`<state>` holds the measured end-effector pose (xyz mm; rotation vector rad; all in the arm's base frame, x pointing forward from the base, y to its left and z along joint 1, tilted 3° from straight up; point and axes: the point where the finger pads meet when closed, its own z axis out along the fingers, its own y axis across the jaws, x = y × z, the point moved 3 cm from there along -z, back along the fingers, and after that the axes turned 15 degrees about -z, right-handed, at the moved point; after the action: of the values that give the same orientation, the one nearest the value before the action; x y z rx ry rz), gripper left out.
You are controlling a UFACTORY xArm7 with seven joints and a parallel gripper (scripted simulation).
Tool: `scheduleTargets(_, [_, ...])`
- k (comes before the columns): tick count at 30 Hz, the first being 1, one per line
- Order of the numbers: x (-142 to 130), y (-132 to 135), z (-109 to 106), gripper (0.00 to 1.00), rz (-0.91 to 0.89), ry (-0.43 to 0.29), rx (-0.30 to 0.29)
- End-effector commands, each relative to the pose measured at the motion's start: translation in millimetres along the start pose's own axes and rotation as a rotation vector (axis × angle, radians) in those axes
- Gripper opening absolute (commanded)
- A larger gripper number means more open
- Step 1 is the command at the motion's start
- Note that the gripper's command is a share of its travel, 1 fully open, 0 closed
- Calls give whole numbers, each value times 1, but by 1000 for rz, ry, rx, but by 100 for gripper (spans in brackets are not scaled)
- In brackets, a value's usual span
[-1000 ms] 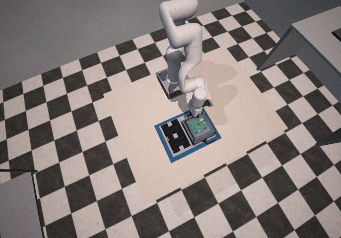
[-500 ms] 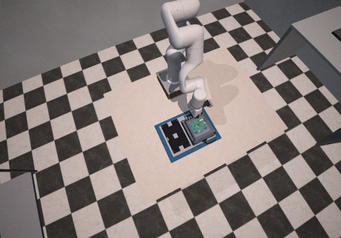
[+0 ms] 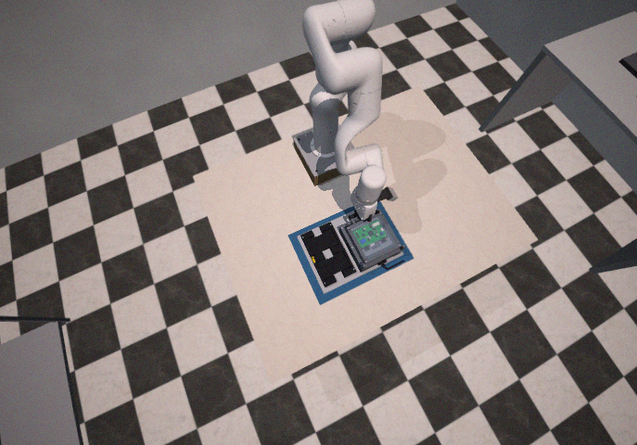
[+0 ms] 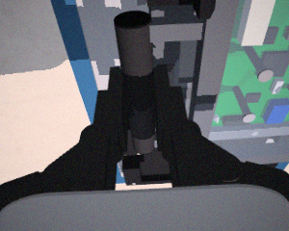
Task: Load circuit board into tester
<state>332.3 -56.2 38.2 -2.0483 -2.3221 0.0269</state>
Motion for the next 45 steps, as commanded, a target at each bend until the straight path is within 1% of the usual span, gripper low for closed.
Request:
scheduleTargets(1, [0,1,0,0,0,0,-2])
scheduleTargets(34, [0,1,1,0,0,0,-2])
scheduleTargets(35, [0,1,1,51,0,0,-2])
scheduleTargets(45, [0,1,1,51,0,0,-2])
